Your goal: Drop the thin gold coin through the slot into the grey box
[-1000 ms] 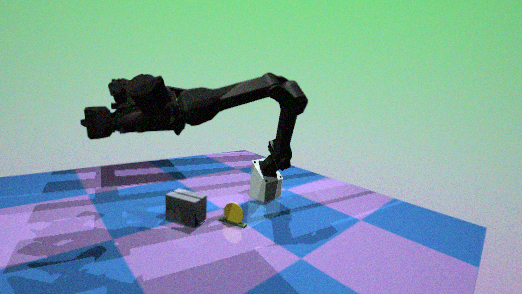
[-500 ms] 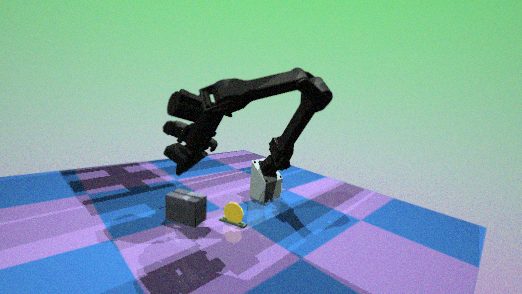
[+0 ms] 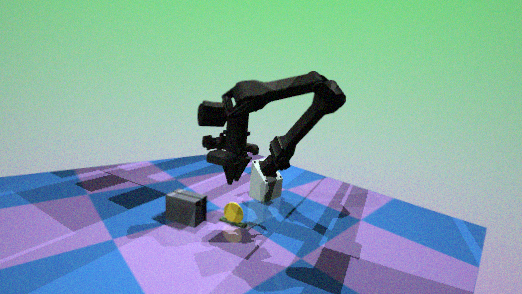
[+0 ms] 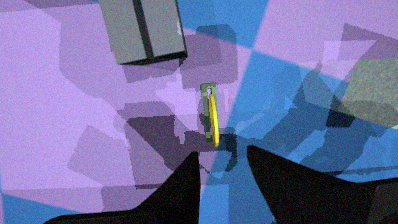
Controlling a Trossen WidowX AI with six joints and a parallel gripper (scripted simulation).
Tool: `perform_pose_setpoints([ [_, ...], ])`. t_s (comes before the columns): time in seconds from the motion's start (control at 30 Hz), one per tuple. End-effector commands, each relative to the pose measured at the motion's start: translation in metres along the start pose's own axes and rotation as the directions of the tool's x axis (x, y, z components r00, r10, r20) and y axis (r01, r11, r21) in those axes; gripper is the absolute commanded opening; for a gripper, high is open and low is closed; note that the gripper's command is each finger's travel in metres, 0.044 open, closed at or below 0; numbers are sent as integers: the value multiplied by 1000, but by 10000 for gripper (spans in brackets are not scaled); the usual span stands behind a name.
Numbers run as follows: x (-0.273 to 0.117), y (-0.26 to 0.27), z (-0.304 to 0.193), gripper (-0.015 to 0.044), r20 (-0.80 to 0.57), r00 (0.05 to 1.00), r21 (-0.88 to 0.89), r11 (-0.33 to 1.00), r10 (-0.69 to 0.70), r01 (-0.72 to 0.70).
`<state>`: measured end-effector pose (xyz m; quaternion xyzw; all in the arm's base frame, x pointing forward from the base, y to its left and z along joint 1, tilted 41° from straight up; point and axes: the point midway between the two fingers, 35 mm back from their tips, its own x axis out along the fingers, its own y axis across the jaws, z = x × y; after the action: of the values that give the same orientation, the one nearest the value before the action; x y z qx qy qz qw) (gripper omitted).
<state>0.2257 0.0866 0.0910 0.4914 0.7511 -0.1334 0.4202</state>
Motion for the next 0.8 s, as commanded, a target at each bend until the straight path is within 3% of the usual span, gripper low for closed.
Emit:
perform_pose_setpoints([
  [0.0,22,-1,-4,161,-9,1000,-1,1000,0,0],
  [0.77,67,-1,-5,161,-8,1000,-2,1000,0,0],
])
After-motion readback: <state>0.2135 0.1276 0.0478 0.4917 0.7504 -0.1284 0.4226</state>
